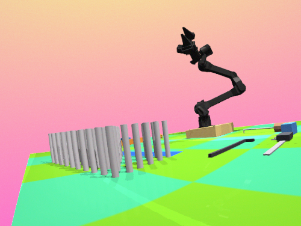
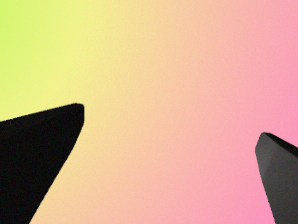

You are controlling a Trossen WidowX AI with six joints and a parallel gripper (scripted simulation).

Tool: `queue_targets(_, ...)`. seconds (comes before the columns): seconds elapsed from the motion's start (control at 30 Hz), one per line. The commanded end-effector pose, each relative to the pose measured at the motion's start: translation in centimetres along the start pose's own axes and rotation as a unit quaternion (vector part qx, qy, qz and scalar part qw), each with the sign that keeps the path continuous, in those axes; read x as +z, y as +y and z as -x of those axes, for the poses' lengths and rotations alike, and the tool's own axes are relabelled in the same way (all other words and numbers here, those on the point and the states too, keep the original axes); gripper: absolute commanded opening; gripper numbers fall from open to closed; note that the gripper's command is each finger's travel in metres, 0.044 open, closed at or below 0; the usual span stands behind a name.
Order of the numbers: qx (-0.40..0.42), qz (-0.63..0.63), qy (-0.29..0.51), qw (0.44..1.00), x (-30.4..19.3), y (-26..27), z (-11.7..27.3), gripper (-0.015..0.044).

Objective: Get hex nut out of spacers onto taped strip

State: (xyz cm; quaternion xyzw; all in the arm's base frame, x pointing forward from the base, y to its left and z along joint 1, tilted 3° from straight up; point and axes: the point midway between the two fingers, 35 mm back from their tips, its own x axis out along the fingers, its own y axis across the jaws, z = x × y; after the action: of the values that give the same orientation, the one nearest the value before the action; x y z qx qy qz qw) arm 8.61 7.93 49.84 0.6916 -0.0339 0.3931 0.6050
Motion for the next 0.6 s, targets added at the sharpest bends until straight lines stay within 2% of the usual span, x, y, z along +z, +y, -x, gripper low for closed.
queue_targets(0.0, 0.000, 0.000, -0.001, 1.000, 0.1, 0.0, 0.0, 0.0426)
queue_targets(0.03, 0.000, 0.002, -0.004, 1.000, 0.5, -0.1, -0.1, 0.0440)
queue_targets(0.33, -0.024, 0.055, -0.074, 0.995, 10.2, -3.9, -2.0, 0.0440)
queue_targets(0.57, -0.113, 0.189, -0.106, 0.970, 17.8, -11.7, -3.7, 0.0440)
